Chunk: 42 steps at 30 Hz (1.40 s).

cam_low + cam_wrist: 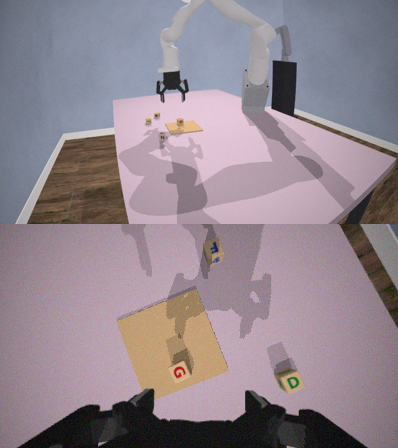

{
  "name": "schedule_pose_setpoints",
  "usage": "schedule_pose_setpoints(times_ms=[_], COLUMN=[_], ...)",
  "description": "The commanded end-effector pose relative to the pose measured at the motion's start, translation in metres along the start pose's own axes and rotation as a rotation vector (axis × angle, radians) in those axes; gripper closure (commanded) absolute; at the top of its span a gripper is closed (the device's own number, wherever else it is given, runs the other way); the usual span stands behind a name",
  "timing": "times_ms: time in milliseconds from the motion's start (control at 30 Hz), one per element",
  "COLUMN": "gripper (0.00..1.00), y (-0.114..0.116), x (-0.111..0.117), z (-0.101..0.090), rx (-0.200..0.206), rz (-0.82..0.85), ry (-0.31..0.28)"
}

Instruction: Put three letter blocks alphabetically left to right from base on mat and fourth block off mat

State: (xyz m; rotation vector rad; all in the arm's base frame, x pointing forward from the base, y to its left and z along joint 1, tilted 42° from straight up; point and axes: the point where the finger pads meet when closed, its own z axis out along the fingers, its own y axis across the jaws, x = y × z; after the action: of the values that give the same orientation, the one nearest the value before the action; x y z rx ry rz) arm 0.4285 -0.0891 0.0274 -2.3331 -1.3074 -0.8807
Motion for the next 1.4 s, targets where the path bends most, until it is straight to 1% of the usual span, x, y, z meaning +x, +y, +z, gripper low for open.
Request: schedule_pose_setpoints(times_ms=[0, 67, 367, 567, 633, 767, 900, 1200, 1233, 1367], gripper=[0.0, 0.0, 0.0, 0.0, 0.0, 0.0, 0.0, 0.0, 0.38, 0.38], y=[0.017, 0.017, 0.068, 0.099, 0.099, 0.114, 0.123, 0.126, 0.126, 0.126], x=[0.0, 0.0, -0.004, -0.003, -0.003, -0.001, 0.0, 0.0, 0.0, 0.0], z=[0.002, 0.002, 0.004, 0.003, 0.003, 0.002, 0.001, 0.0, 0.0, 0.0], rx=[-0.004, -0.004, -0.006, -0.013, -0.013, -0.017, -0.019, -0.02, -0.02, -0.02], rz=[0.104, 0.104, 0.62, 0.902, 0.902, 1.031, 1.107, 1.138, 1.138, 1.138], ry=[-0.007, -0.007, -0.004, 0.009, 0.009, 0.02, 0.027, 0.03, 0.03, 0.03])
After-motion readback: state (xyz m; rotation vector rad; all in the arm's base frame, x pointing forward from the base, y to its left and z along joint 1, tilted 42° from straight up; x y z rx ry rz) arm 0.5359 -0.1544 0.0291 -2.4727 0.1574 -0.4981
